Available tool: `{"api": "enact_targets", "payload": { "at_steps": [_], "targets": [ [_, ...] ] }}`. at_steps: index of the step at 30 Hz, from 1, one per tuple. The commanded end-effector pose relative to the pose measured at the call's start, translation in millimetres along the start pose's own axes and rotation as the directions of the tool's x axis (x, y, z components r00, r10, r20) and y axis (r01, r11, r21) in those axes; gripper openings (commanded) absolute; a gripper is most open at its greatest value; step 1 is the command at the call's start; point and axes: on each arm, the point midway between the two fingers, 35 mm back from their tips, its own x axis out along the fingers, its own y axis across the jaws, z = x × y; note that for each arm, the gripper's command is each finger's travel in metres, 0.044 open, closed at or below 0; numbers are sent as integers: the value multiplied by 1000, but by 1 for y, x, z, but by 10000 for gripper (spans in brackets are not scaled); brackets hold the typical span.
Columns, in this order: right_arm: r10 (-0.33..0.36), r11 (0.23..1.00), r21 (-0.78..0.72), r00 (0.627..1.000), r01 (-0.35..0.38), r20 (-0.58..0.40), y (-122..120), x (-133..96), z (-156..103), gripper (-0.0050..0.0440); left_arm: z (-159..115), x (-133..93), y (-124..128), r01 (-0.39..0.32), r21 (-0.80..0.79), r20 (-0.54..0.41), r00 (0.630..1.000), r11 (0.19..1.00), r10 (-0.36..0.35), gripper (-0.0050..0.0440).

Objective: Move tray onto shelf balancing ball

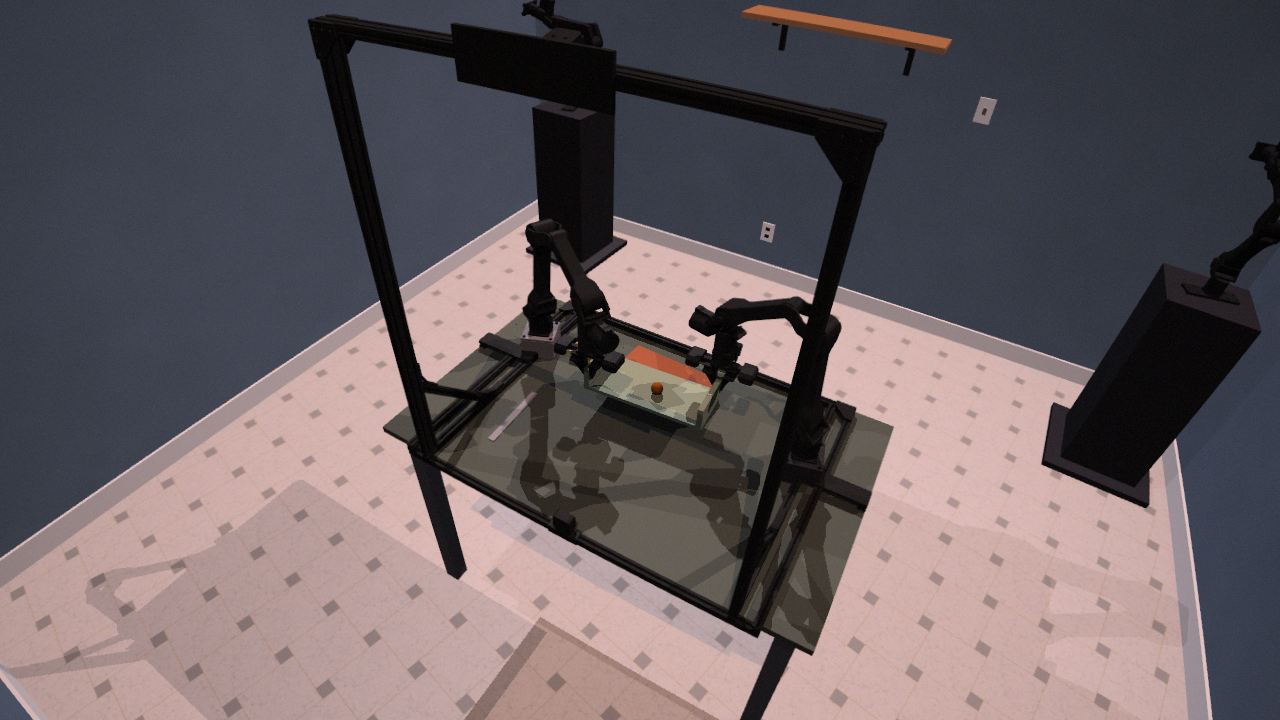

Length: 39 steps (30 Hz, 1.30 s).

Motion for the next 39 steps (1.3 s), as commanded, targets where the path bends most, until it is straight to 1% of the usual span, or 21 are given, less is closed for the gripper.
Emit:
{"api": "enact_targets", "payload": {
  "at_steps": [1,5,8,13,16,22,25,30,33,39],
  "targets": [
    [1,1000,-1,1000,-1,-4,1,-1,3,20,2,-2,1,1,-1,-11,1000,1000,-1,20],
    [2,1000,-1,999,-1,39,1,-4,4,20,3,0,1,0,-1,32,999,1000,0,20],
    [0,1000,-1,1000,0,11,2,-2,6,20,5,-1,1,2,-1,4,1000,1000,-2,20],
    [4,1000,-1,1000,-4,9,1,-1,6,20,5,-2,1,-2,-1,2,1000,1000,2,20],
    [-1,1000,-1,1000,1,-23,2,0,8,20,7,-3,2,3,-1,-29,1000,1000,-3,20],
    [1,1000,-1,999,-1,39,2,-4,9,20,9,0,2,1,-1,32,999,1000,-1,20],
    [0,1000,-1,1000,0,11,2,-2,11,20,11,-1,2,2,-1,4,1000,1000,-2,20],
    [4,1000,-1,1000,-4,10,2,-2,11,20,11,-2,1,-2,-1,3,1000,1000,2,20],
    [-2,1000,-1,1000,2,-22,2,0,14,20,13,-3,2,3,-1,-29,1000,1000,-4,20],
    [1,1000,-1,999,-1,40,2,-4,15,20,15,0,2,1,-1,33,999,1000,-1,20]
  ]
}}
